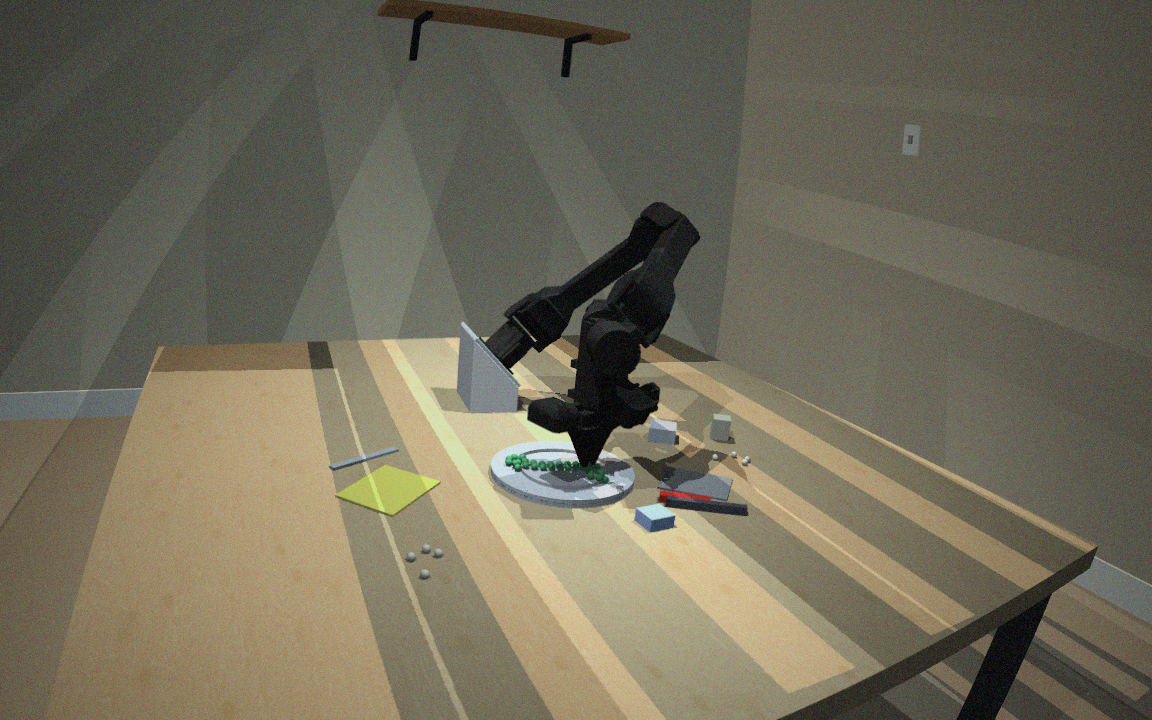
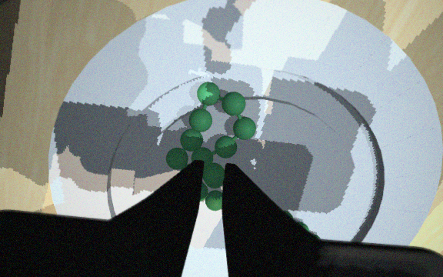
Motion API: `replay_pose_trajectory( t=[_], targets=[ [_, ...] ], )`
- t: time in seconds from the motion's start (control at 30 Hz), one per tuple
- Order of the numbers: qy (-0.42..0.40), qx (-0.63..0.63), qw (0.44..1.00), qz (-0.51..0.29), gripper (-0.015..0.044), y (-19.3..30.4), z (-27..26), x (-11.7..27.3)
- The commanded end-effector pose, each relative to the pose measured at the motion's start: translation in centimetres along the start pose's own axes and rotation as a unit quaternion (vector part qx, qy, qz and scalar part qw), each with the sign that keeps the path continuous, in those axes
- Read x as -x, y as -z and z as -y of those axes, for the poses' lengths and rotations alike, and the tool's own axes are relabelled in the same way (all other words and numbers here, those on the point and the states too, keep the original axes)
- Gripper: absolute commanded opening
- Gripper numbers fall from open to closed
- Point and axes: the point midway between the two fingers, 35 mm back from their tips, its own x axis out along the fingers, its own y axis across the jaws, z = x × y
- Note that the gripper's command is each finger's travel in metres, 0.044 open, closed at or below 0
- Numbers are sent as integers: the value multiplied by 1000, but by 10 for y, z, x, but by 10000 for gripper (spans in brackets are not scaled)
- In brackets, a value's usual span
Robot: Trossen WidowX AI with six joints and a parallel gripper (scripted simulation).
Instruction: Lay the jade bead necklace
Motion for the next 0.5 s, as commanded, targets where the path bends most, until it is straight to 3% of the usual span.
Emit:
replay_pose_trajectory(
  t=[0.0, 0.47],
  targets=[
    [0, 0, 1000, 0, 0, 0, 0, 1],
    [-4, -5, 1000, -2, 0, 18, -16, 6]
  ],
)
